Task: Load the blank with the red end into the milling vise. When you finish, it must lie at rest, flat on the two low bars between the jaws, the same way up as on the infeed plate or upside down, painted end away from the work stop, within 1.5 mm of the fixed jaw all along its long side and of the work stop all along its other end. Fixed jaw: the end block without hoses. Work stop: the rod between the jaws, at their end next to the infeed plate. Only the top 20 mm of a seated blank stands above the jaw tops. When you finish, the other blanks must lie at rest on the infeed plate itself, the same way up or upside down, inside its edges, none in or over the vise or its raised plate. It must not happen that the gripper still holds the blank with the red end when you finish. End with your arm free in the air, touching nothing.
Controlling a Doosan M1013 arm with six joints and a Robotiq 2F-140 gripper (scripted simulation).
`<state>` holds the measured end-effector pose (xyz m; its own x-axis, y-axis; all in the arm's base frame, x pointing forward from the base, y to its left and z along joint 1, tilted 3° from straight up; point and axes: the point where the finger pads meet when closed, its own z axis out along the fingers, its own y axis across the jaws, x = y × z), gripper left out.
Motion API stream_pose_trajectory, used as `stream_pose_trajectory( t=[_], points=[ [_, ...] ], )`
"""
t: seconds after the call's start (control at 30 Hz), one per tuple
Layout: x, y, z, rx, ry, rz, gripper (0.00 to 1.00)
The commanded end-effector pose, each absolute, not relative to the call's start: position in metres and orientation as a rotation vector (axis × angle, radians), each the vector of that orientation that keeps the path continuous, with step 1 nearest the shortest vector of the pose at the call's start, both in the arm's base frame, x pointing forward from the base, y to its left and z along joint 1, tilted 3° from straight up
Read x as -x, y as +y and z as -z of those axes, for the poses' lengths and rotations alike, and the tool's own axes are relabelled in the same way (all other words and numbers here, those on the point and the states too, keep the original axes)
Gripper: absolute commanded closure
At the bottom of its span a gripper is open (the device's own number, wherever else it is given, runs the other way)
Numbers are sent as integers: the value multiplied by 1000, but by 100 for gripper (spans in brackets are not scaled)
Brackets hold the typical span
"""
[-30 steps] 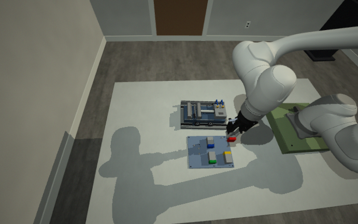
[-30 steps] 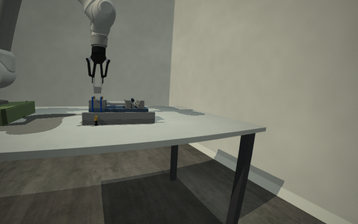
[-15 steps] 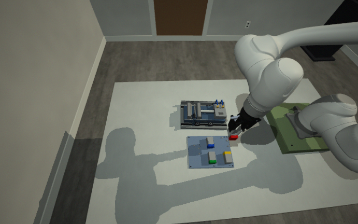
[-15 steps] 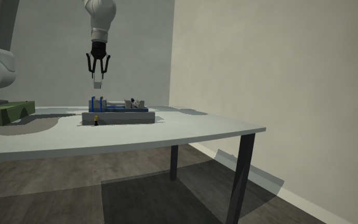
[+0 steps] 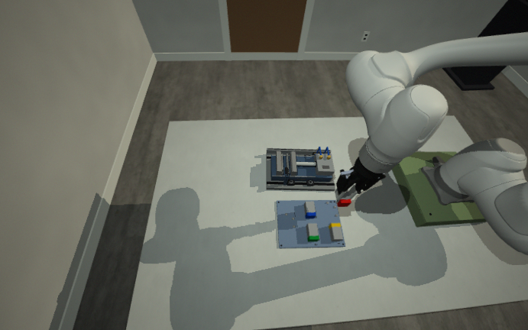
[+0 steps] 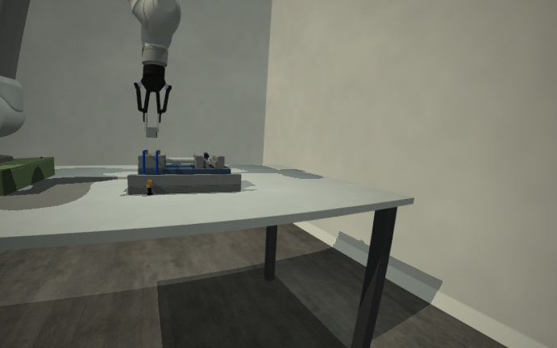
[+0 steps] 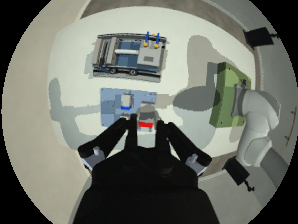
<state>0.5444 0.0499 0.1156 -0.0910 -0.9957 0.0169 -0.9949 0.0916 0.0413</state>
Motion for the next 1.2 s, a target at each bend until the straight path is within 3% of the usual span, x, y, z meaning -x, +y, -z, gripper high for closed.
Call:
stream_pose_trajectory(
  t=[0.0,1.17],
  points=[
    [-544,50,-115,-2090,-2291,30,100],
    [-544,50,-108,-2090,-2291,30,100]
  ],
)
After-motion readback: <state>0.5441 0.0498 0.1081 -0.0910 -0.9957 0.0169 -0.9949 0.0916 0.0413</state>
